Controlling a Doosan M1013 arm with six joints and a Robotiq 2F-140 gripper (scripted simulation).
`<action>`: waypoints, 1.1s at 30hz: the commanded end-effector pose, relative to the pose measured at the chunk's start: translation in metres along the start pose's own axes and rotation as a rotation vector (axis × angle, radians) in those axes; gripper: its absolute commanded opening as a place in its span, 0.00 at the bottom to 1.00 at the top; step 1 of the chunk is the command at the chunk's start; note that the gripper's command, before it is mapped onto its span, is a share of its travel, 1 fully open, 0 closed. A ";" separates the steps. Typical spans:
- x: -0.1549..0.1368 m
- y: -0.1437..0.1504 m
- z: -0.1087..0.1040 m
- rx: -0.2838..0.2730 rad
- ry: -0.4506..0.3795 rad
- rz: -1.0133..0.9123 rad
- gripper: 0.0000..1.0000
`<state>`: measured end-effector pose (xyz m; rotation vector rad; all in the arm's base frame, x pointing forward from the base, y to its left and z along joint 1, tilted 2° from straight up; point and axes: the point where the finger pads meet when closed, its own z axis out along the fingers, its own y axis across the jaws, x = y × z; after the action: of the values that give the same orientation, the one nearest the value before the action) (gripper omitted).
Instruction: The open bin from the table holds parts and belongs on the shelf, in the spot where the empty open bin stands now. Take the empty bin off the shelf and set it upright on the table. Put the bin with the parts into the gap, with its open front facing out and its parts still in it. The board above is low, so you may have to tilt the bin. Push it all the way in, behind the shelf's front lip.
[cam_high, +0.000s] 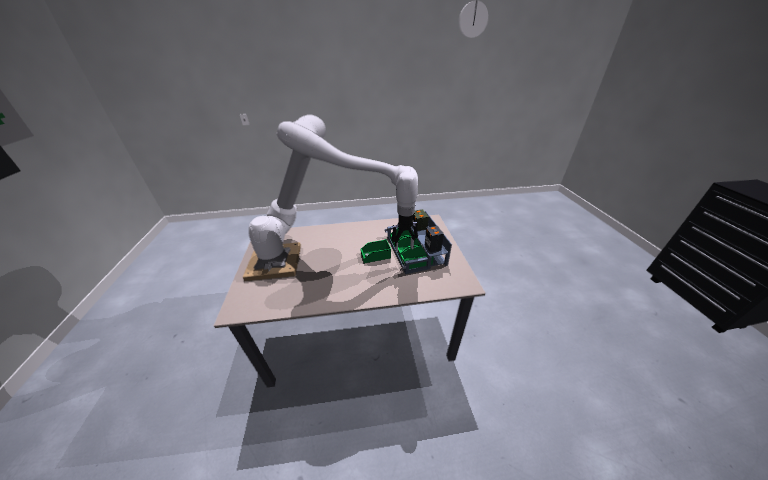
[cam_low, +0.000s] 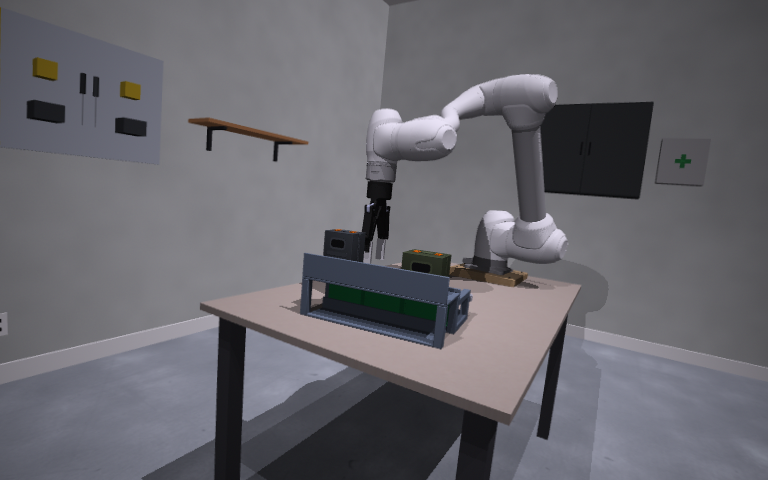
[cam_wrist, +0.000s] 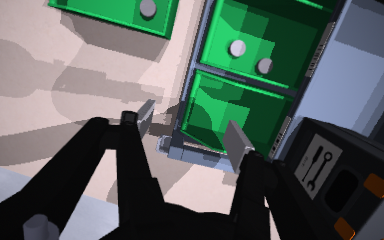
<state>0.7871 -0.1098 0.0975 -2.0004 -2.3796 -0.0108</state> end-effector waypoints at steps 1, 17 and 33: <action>0.000 0.000 0.000 0.000 0.000 0.000 0.62; 0.000 0.000 0.011 0.000 0.000 0.000 0.62; 0.000 0.001 0.040 0.000 0.000 0.000 0.62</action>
<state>0.7868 -0.1085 0.0616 -2.0008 -2.3791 -0.0101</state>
